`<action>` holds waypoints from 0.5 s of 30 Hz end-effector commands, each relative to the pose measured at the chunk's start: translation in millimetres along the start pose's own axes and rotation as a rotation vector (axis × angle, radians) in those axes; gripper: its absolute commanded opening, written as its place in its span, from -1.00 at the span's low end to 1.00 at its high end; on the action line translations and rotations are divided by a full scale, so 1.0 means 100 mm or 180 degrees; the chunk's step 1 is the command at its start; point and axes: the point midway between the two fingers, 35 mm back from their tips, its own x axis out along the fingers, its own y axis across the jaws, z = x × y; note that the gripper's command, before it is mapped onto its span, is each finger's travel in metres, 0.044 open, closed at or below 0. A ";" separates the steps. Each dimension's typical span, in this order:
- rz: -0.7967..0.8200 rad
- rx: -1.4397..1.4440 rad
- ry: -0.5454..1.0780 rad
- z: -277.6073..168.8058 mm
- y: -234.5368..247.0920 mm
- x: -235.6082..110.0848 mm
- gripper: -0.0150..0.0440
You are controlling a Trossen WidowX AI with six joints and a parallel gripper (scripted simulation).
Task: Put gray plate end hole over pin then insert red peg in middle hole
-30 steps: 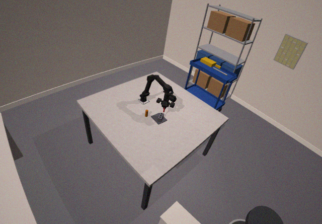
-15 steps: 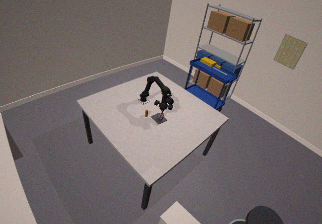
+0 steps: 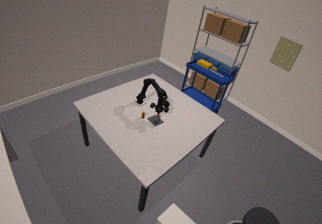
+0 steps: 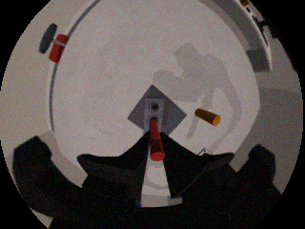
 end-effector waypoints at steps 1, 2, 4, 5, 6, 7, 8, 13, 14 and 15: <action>0.0001 -0.0011 0.0011 0.00 0.00 0.00 -0.49; 0.0001 -0.0011 0.0011 0.00 0.00 0.00 -0.49; 0.0001 -0.0011 0.0011 0.00 0.00 0.00 -0.49; 0.0001 -0.0011 0.0011 0.00 0.00 0.00 -0.49; 0.0001 -0.0011 0.0011 0.00 0.00 0.00 -0.49; 0.0001 -0.0008 0.0008 0.00 0.00 0.00 -0.49; 0.0001 -0.0005 0.0006 0.00 0.00 0.00 -0.49; 0.0000 0.0000 0.0000 0.00 0.00 0.00 -0.49; 0.0000 0.0000 0.0000 0.00 0.00 0.00 -0.49; 0.0000 0.0000 0.0001 0.00 0.00 0.01 -0.49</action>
